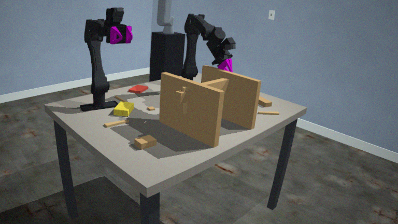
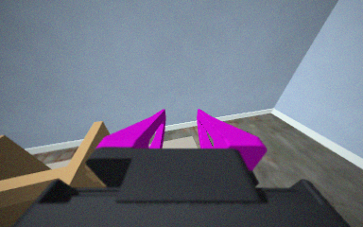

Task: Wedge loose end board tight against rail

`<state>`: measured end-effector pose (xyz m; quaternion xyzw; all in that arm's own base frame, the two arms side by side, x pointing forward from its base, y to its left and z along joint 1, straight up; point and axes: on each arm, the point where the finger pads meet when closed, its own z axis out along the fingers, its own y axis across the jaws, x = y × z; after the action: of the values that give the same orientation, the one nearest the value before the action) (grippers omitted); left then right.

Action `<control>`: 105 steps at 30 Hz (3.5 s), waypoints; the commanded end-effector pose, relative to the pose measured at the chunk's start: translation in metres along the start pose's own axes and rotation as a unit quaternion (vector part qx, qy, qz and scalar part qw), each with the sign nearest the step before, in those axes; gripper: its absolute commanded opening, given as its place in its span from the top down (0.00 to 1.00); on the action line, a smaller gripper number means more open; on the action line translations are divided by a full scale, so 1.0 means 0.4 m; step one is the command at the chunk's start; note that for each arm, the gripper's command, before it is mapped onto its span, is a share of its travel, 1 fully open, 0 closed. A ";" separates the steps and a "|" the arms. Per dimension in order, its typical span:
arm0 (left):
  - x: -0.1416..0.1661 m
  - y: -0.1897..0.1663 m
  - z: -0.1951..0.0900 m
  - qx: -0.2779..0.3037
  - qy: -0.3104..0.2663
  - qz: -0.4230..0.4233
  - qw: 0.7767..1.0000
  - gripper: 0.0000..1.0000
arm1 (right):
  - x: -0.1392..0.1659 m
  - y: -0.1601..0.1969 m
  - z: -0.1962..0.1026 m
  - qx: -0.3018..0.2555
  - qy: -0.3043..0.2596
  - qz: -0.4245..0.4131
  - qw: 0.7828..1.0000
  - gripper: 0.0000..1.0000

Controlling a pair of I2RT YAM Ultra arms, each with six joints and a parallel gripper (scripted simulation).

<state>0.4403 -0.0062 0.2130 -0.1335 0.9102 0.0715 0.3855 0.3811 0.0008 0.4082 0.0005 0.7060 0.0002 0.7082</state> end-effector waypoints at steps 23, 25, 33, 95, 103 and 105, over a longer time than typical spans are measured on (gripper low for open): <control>-0.026 0.007 -0.039 0.002 -0.011 0.000 1.000 1.00 | -0.041 0.008 -0.005 -0.002 -0.014 -0.002 1.000 0.59; -0.049 0.004 -0.049 0.005 -0.021 -0.004 1.000 1.00 | -0.041 0.008 -0.005 -0.002 -0.014 -0.002 1.000 0.59; -0.029 0.001 -0.027 -0.001 -0.001 0.004 1.000 1.00 | -0.041 0.008 -0.005 -0.002 -0.014 -0.002 1.000 0.59; -0.046 -0.001 -0.221 0.008 -0.008 -0.003 1.000 1.00 | -0.041 0.008 -0.005 -0.002 -0.014 -0.002 1.000 0.59; -0.045 0.001 -0.270 0.009 -0.007 -0.004 1.000 1.00 | -0.041 0.008 -0.005 -0.002 -0.014 -0.002 1.000 0.59; -0.046 0.000 -0.271 0.009 -0.008 -0.004 1.000 1.00 | -0.041 0.008 -0.005 -0.002 -0.014 -0.002 1.000 0.59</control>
<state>0.3891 -0.0282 0.2798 -0.1249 0.9144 0.0646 0.3796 0.3811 0.0008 0.4082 0.0005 0.7060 0.0002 0.7082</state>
